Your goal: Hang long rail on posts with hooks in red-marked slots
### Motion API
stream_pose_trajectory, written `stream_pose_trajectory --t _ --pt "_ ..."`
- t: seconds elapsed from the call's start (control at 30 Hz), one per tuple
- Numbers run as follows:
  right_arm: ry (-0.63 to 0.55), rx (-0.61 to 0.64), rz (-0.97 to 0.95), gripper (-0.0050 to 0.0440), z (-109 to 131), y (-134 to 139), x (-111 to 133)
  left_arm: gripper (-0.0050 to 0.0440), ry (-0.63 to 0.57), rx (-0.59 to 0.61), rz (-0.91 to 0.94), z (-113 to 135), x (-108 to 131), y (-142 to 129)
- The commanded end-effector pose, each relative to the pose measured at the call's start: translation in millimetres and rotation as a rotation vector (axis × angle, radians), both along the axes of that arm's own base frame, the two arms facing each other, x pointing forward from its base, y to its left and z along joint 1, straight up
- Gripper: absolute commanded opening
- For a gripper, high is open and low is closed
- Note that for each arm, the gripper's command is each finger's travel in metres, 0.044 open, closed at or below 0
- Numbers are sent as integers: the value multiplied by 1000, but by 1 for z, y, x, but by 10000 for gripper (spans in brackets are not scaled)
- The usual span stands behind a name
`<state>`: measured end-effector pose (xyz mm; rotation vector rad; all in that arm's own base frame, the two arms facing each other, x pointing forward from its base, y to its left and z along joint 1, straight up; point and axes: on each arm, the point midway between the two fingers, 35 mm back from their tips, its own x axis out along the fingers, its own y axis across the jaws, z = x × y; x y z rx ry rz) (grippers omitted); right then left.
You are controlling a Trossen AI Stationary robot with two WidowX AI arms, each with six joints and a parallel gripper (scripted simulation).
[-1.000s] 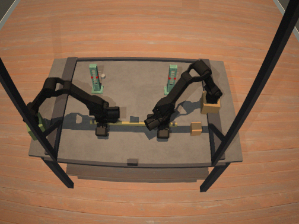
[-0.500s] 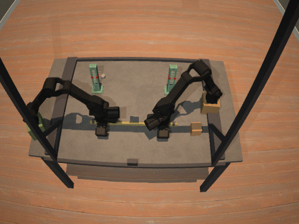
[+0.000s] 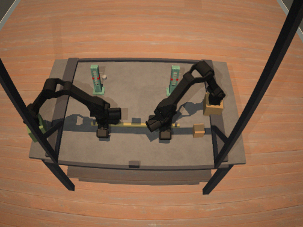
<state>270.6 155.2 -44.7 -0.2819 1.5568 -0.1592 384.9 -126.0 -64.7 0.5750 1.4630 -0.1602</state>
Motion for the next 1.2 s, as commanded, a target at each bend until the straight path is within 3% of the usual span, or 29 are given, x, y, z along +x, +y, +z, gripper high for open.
stream_pose_trajectory --t 0.0,0.1,0.73,1.17 --pt "-30 21 0 -50 19 4 7 -27 -29 -10 -1 20 2 -2" --pt "-30 21 0 -50 20 4 7 -50 -29 -10 -1 23 1 -2" --pt "-30 21 0 -50 26 4 7 -50 -29 -10 -1 28 1 -2" --pt "-30 21 0 -50 69 4 7 -50 -29 -10 -1 70 -1 -2"
